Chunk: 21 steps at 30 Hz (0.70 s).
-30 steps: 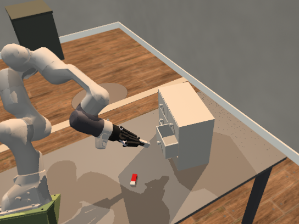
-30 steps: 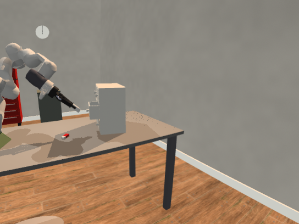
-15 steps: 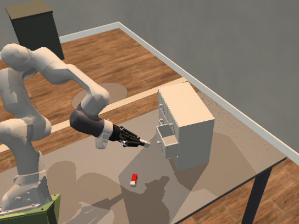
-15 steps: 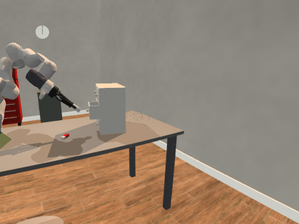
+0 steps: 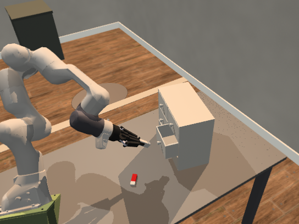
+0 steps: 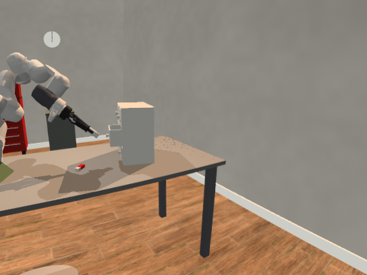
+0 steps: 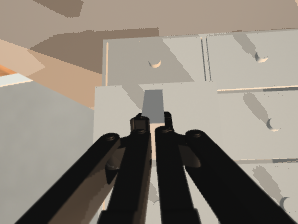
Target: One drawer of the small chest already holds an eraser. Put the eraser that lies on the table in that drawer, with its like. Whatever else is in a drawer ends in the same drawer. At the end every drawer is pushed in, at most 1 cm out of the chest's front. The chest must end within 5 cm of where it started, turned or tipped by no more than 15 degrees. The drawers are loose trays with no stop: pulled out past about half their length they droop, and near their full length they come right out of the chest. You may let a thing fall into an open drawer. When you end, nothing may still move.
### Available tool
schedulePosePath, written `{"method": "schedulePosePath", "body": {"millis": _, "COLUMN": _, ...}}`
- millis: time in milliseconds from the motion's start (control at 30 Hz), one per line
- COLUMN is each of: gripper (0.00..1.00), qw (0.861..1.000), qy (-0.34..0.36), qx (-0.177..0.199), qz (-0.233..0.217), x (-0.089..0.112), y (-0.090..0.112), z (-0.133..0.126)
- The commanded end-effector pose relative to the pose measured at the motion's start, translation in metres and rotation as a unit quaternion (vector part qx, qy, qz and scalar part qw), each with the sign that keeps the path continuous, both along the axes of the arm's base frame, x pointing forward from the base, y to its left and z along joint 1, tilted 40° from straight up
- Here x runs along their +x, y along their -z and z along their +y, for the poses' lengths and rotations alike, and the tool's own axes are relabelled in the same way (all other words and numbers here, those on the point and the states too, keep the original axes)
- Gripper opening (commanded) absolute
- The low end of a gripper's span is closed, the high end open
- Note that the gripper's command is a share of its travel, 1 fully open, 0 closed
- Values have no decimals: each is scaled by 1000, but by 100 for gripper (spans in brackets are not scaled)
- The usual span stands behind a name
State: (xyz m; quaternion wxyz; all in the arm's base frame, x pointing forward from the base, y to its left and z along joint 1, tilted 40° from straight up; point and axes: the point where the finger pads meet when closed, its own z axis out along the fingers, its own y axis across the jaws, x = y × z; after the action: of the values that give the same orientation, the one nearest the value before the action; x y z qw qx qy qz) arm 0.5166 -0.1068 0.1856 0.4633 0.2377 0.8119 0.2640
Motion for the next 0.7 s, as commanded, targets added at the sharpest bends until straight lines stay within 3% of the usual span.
{"method": "schedulePosePath", "body": {"millis": 0, "gripper": 0, "qw": 1000, "qy": 0, "qx": -2, "qz": 0, "x": 0, "y": 0, "z": -2}}
{"method": "schedulePosePath", "body": {"millis": 667, "gripper": 0, "qw": 1000, "qy": 0, "qx": -2, "qz": 0, "x": 6, "y": 0, "z": -3}}
